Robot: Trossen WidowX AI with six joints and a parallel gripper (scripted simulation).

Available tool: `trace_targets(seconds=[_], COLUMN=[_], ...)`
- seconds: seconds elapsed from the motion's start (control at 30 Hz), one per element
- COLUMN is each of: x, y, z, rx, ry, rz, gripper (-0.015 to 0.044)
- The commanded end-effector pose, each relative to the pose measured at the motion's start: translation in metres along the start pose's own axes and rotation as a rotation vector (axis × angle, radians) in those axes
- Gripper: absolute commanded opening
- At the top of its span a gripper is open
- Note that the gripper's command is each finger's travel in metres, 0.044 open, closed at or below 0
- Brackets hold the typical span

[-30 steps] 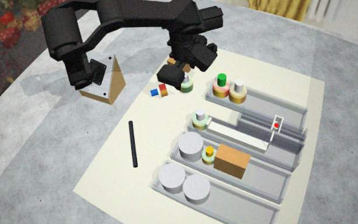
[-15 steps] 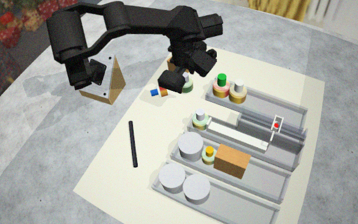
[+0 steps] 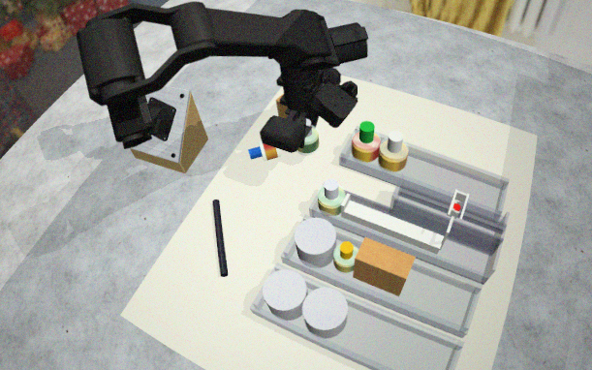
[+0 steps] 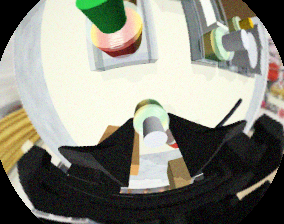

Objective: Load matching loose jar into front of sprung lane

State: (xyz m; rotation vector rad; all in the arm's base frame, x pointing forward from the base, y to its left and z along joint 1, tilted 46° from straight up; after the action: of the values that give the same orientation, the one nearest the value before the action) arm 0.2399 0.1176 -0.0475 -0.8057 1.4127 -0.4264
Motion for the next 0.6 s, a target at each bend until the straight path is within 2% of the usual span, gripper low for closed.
trace_targets(seconds=[0.0, 0.07, 0.47, 0.57], x=[-0.013, -0.025, -0.100, -0.104], y=[0.003, 0.004, 0.010, 0.010], z=[0.003, 0.004, 0.001, 0.000], rx=[-0.002, -0.003, -0.003, -0.003], ry=[-0.004, -0.004, -0.003, -0.002], rz=[0.003, 0.005, 0.005, 0.005], gripper=[0.0032, 0.0000, 0.0000, 0.0000])
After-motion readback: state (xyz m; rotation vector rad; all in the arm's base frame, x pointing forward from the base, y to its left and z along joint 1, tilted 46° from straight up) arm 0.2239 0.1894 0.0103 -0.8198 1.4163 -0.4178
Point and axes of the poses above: the point midway between the two fingers, 35 mm back from their tips, its own x axis out along the fingers, its own y axis across the jaws, z = x × y, the point moved 4 cm from there along -x, back along the fingers, and after that the axes turned 9 degrees about -x, right-handed, at the moved point
